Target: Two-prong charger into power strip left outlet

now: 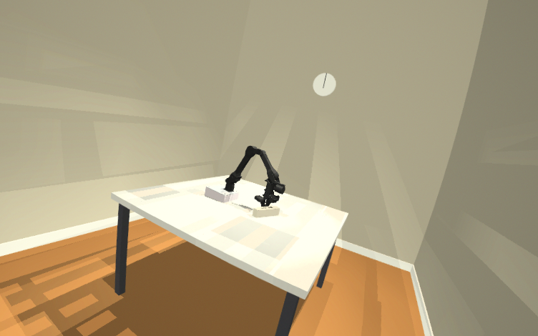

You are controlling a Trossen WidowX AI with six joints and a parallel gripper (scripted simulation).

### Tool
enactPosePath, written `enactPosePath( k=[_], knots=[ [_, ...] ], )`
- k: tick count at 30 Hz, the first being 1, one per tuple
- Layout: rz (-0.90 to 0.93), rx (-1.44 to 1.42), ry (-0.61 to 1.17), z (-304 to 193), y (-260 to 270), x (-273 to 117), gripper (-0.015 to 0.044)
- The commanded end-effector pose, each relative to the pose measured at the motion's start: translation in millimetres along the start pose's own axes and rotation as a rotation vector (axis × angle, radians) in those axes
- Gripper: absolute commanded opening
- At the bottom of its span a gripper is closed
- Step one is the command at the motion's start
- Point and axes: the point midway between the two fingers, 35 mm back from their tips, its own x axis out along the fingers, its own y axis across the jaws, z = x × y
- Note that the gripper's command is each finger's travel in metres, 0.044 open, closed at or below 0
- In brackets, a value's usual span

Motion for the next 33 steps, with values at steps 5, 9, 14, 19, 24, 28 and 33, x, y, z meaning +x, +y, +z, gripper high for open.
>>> enactPosePath(
  k=[5, 9, 14, 19, 24, 28, 33],
  knots=[
    [0.005, -0.004, 0.0, 1.6, 0.9, -0.9, 0.0],
    [0.005, -0.004, 0.0, 0.9, 0.9, -0.9, 0.0],
    [0.005, -0.004, 0.0, 0.6, 0.9, -1.0, 0.0],
    [0.005, -0.004, 0.0, 0.7, 0.9, -0.9, 0.0],
    [0.005, -0.004, 0.0, 1.3, 0.9, -0.9, 0.0],
    [0.005, -0.004, 0.0, 2.6, 0.9, -1.0, 0.0],
    [0.005, -0.004, 0.0, 4.1, 0.9, -1.2, 0.0]
  ],
)
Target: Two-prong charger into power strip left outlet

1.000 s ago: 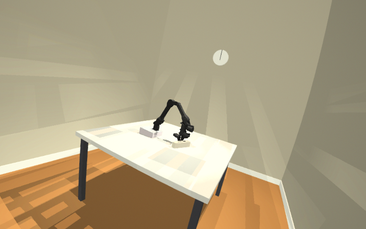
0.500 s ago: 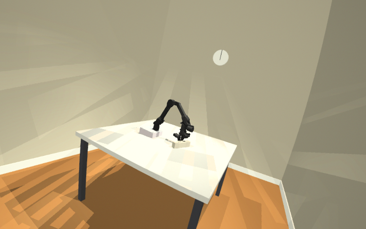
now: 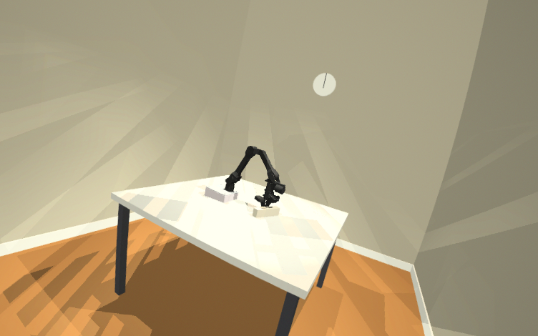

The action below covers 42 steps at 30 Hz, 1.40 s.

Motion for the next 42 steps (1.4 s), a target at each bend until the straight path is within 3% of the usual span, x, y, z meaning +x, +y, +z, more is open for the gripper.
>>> enactPosePath(
  k=[1, 42],
  knots=[
    [0.006, -0.004, -0.003, 2.6, 1.1, -1.4, 0.0],
    [0.006, -0.004, -0.004, 11.0, 1.4, -2.3, 0.0]
  ],
)
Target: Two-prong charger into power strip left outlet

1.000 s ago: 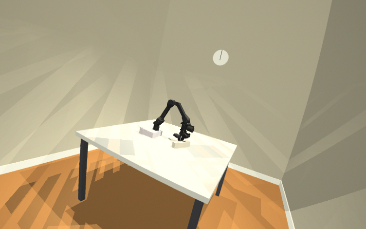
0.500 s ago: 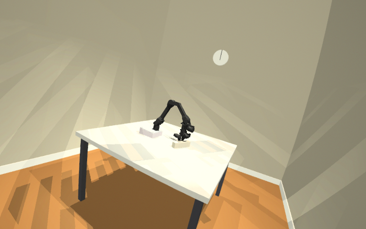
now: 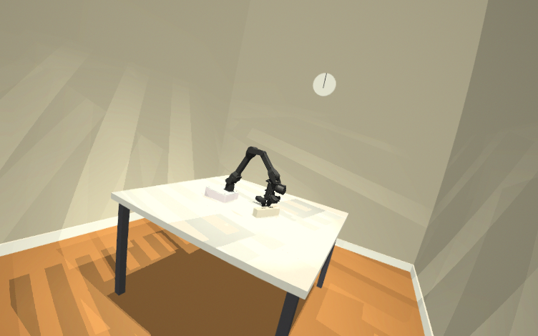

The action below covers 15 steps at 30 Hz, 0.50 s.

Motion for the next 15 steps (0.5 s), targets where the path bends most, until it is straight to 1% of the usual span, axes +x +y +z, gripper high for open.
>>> enactPosePath(
  k=[1, 15],
  knots=[
    [0.007, -0.005, -0.008, 3.1, 1.5, -1.4, 0.0],
    [0.007, -0.005, -0.009, 8.3, 1.6, -1.8, 0.0]
  ],
)
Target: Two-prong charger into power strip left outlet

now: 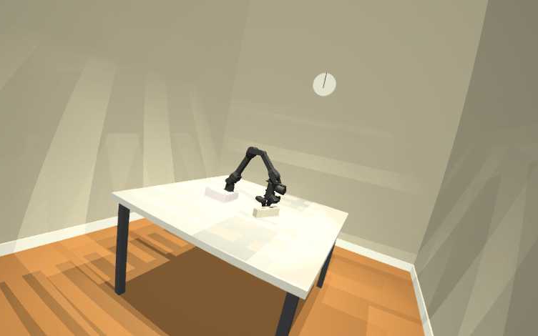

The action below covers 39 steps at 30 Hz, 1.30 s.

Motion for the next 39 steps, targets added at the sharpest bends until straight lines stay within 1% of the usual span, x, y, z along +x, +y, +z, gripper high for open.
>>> enactPosePath(
  k=[1, 39],
  knots=[
    [0.008, -0.003, -0.022, 8, 2, -2, 0.0],
    [0.008, -0.004, -0.023, 20, 2, -3, 0.0]
  ],
)
